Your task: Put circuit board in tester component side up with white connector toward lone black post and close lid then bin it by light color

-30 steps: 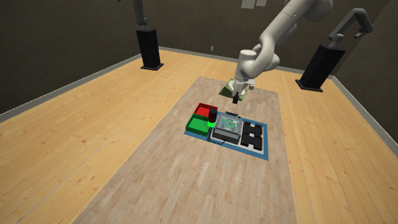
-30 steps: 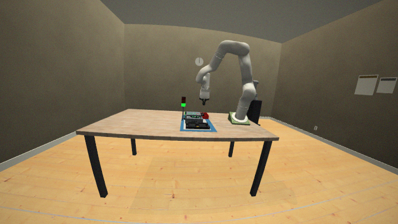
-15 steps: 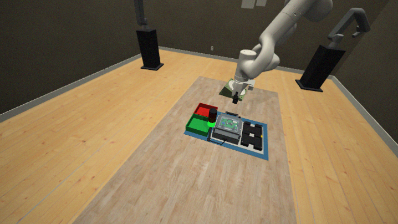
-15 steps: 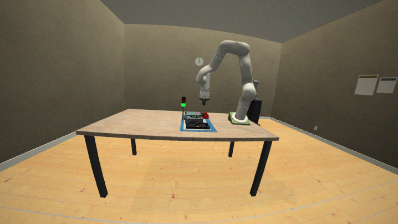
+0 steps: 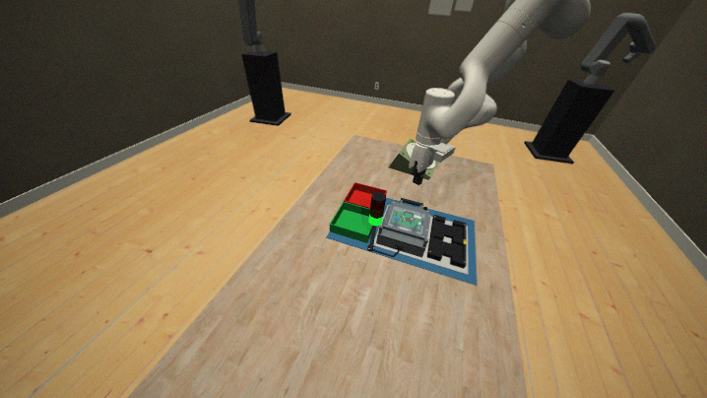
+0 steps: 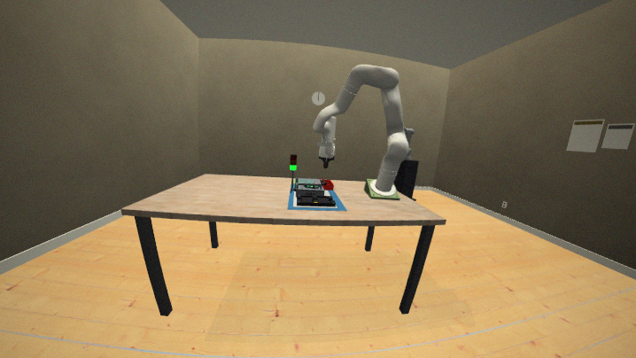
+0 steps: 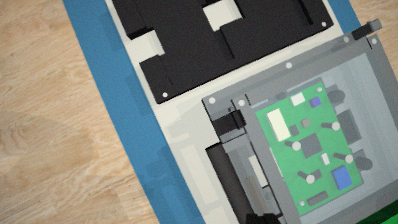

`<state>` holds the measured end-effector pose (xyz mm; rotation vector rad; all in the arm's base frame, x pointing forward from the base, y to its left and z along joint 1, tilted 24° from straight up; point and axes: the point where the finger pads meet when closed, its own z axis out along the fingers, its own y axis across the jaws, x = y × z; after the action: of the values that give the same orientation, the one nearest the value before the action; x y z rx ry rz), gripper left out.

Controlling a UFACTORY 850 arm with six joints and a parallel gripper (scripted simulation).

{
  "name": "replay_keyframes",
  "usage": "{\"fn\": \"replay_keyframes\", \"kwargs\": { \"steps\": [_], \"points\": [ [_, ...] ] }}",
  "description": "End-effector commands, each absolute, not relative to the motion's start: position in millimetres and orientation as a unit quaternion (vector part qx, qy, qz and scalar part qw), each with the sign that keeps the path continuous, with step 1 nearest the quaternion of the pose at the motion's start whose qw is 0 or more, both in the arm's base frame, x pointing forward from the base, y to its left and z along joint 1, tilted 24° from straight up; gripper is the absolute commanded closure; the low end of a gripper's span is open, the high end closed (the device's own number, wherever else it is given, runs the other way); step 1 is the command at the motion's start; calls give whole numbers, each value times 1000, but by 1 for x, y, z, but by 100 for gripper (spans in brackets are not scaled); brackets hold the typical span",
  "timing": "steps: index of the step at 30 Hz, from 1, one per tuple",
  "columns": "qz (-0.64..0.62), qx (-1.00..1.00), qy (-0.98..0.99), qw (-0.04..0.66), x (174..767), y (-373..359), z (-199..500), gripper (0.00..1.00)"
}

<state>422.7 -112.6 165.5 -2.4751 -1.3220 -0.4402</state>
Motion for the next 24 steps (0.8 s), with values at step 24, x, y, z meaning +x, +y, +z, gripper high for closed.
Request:
{"fn": "replay_keyframes", "kwargs": {
  "steps": [24],
  "points": [
    [-79, -972, -103, 194, 423, -113, 166, 100]
  ]
}}
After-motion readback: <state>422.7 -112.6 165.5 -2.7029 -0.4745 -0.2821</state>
